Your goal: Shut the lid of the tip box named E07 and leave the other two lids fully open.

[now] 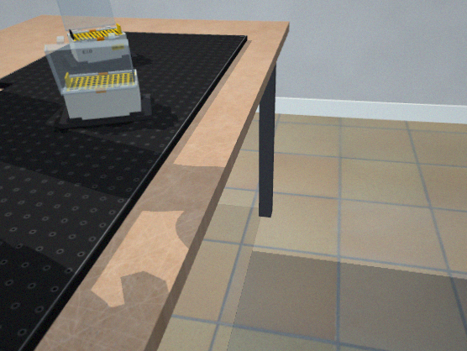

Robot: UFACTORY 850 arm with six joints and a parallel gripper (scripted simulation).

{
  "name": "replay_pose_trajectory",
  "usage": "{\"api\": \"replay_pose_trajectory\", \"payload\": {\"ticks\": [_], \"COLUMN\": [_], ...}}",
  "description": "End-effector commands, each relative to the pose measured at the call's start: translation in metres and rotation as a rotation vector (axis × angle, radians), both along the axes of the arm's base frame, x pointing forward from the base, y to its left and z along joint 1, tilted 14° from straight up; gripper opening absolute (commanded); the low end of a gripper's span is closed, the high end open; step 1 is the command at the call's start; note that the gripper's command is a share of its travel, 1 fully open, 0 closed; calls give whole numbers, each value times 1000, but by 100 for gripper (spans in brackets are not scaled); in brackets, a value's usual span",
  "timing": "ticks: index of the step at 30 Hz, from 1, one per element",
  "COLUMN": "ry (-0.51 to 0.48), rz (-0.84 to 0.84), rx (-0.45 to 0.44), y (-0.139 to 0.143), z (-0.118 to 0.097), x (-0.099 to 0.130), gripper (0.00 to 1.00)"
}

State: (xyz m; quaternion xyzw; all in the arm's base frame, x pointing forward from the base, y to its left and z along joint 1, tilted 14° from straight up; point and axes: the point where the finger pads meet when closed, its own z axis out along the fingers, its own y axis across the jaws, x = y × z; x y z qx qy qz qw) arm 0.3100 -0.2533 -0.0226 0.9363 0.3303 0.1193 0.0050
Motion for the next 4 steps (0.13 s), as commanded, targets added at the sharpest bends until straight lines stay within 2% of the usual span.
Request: {"api": "replay_pose_trajectory", "payload": {"ticks": [1, 4], "ry": [-1, -1], "rz": [0, 0], "rx": [-1, -1], "y": [0, 0], "z": [0, 0], "x": [0, 0], "gripper": [0, 0]}}
